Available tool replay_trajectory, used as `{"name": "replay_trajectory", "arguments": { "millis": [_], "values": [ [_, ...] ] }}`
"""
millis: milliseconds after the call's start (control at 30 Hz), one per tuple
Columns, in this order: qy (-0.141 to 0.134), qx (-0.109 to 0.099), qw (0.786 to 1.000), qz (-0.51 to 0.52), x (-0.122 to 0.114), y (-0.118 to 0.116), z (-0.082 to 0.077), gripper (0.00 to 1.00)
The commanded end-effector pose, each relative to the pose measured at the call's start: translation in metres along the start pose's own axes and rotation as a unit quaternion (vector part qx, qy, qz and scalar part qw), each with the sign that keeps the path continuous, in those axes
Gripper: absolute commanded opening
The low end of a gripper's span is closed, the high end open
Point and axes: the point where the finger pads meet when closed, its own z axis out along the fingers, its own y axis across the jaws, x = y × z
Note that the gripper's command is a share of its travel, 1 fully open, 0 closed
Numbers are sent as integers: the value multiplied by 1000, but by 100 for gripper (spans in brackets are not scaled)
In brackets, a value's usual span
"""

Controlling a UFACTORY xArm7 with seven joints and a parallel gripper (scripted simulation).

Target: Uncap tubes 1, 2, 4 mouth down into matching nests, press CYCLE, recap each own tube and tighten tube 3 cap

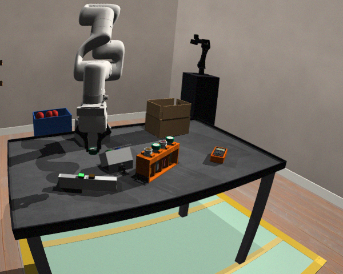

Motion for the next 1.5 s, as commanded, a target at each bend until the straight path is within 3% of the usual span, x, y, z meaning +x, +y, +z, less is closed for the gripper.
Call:
{"name": "replay_trajectory", "arguments": {
  "millis": [0,167,233,533,600,1100,1167,1467],
  "values": [
    [0,-2,1000,0,0,-2,-24,0],
    [0,-2,1000,0,0,-2,-24,0],
    [0,-2,999,45,-8,-16,-24,0],
    [0,-2,999,45,-37,-71,-24,0],
    [0,-2,999,45,-37,-71,-24,0],
    [-1,-2,999,45,-86,-164,-23,0],
    [-1,-2,999,45,-86,-164,-23,0],
    [-1,-1,999,45,-116,-222,-23,0]
  ]
}}
